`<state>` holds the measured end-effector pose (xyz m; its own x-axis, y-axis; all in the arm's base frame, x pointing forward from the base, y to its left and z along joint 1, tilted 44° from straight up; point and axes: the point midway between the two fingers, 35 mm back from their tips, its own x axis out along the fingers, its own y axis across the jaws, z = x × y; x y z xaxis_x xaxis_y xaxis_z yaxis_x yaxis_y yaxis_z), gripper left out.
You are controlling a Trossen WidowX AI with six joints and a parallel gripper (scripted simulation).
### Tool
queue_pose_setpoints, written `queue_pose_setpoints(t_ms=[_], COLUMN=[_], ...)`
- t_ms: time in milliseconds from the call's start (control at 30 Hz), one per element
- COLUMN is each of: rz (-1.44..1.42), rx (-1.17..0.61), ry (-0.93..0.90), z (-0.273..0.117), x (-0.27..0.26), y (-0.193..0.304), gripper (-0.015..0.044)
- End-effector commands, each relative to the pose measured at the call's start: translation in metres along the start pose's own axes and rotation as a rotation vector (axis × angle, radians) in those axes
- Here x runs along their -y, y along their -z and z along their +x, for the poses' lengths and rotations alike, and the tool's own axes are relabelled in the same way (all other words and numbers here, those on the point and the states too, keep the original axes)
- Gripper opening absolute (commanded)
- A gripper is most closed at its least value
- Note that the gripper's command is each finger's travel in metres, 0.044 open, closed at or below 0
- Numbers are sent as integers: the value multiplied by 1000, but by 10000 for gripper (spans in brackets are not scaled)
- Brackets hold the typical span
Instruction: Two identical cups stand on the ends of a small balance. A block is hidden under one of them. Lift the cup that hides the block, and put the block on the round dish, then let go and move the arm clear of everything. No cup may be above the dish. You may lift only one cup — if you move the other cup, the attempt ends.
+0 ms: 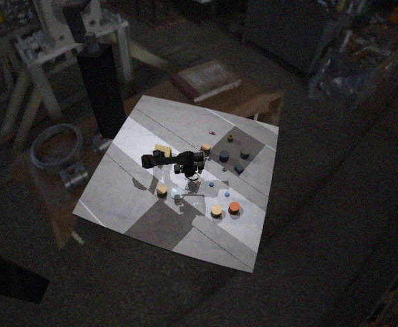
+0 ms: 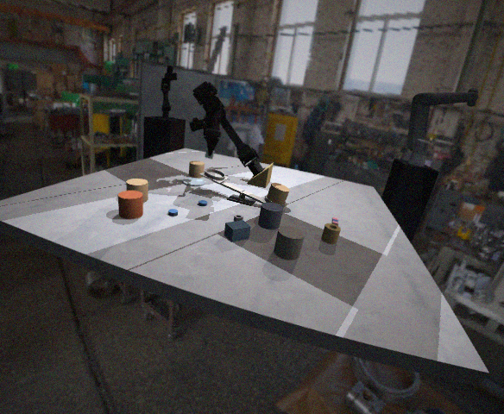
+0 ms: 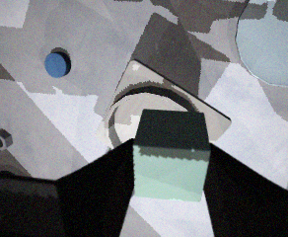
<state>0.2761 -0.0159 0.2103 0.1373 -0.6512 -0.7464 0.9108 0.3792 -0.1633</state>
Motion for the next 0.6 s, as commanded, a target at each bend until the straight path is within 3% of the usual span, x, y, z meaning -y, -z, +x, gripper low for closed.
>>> queue_pose_setpoints(t_ms=[0, 567], rz=[-2, 15], rx=[2, 5], ry=[18, 103], z=[10, 49], x=[13, 77], y=[-11, -49], gripper=[0, 0])
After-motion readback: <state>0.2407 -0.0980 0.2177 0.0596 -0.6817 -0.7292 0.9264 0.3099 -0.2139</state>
